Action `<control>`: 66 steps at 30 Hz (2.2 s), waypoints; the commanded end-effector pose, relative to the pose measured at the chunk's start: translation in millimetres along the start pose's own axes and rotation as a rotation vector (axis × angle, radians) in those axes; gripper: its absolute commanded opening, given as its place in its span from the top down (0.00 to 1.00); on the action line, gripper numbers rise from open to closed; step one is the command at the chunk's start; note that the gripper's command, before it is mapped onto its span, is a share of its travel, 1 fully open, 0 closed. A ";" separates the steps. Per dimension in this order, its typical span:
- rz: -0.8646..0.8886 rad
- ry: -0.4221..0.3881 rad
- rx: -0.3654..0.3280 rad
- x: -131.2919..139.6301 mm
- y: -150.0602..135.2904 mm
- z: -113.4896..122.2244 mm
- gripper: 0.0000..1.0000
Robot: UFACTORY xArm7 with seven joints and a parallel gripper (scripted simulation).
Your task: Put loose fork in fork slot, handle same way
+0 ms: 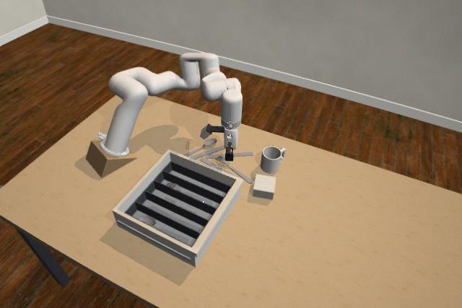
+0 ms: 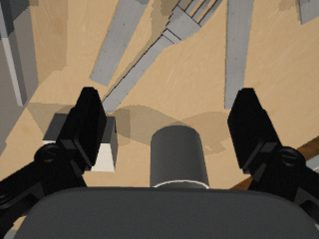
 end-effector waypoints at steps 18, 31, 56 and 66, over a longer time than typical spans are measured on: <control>-0.677 -0.007 -0.040 0.3 1.9 0.1 0.72; -0.677 -0.007 -0.040 0.3 1.9 0.1 0.72; -0.677 -0.007 -0.040 0.3 1.7 -6.1 0.72; -0.677 -0.007 -0.040 0.3 1.4 -16.0 0.72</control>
Point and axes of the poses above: the point where the finger pads meet when closed, its own z axis back along the fingers, its own y axis across the jaws, x = y × z, the point moved 4 cm from there along z, back along the fingers, and after that the axes turned 4 degrees about -z, right-handed, at the moved point
